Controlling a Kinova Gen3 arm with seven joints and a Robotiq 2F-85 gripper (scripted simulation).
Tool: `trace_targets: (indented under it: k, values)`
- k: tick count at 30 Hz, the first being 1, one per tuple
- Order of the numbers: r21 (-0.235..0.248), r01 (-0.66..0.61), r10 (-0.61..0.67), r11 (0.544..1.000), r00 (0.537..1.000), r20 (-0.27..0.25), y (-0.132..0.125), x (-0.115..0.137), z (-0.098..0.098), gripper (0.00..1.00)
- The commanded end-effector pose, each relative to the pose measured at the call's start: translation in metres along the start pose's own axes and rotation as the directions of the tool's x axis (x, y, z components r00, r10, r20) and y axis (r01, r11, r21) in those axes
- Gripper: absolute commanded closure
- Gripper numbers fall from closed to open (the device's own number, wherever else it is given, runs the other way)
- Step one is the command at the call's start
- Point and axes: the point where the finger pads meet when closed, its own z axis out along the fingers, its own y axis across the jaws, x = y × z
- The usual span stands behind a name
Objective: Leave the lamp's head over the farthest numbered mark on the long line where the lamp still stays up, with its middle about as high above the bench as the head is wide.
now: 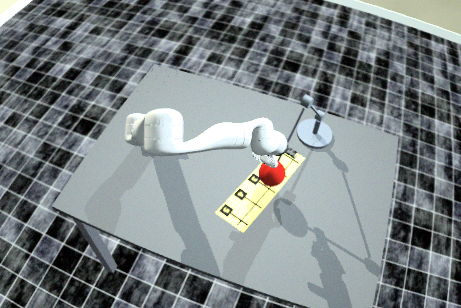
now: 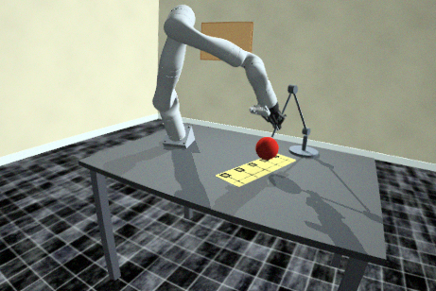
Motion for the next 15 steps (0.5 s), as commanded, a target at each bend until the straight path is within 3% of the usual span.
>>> trace_targets:
  k: [1,8,9,15]
  values:
    - [0.011,-0.006,0.006,1.000,1.000,0.000,-0.0053,0.0030,-0.0044,1.00]
    - [0.011,-0.006,0.006,1.000,1.000,0.000,-0.0065,0.0042,-0.0055,1.00]
    - [0.010,-0.005,0.005,1.000,1.000,0.000,-0.0062,0.0040,-0.0053,0.00]
    - [0.007,-0.003,0.003,1.000,1.000,0.001,-0.0045,0.0028,-0.0041,0.00]
